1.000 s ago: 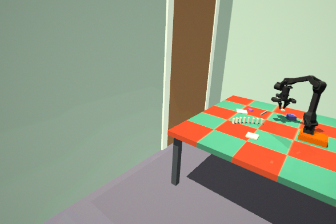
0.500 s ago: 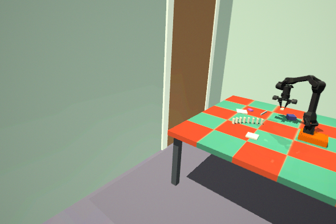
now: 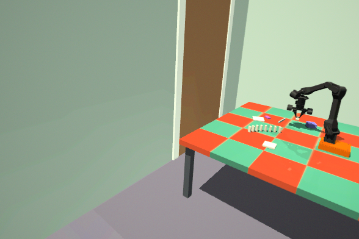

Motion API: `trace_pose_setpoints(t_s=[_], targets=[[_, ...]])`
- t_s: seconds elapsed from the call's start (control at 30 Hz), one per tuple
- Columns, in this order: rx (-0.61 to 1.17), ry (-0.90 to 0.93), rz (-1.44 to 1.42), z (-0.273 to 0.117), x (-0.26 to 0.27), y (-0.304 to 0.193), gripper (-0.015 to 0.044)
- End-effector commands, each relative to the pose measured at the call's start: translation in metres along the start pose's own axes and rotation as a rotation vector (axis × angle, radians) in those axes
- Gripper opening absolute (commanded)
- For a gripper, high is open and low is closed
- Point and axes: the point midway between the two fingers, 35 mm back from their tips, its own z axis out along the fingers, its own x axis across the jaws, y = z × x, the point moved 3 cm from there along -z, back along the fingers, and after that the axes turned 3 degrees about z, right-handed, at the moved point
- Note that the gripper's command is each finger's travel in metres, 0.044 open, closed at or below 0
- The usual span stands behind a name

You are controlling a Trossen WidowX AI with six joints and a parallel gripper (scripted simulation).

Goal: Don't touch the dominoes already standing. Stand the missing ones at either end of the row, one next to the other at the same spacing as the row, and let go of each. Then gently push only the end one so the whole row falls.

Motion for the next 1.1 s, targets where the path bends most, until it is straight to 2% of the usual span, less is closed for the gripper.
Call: trace_pose_setpoints(t_s=[0.0, 0.5, 1.07], targets=[[-0.098, 0.004, -0.049, 0.012, 0.008, -0.002, 0.0107], [-0.447, 0.031, -0.146, 0.033, 0.033, -0.01, 0.0107], [-0.801, 0.038, -0.149, 0.033, 0.036, -0.034, 0.0107]])
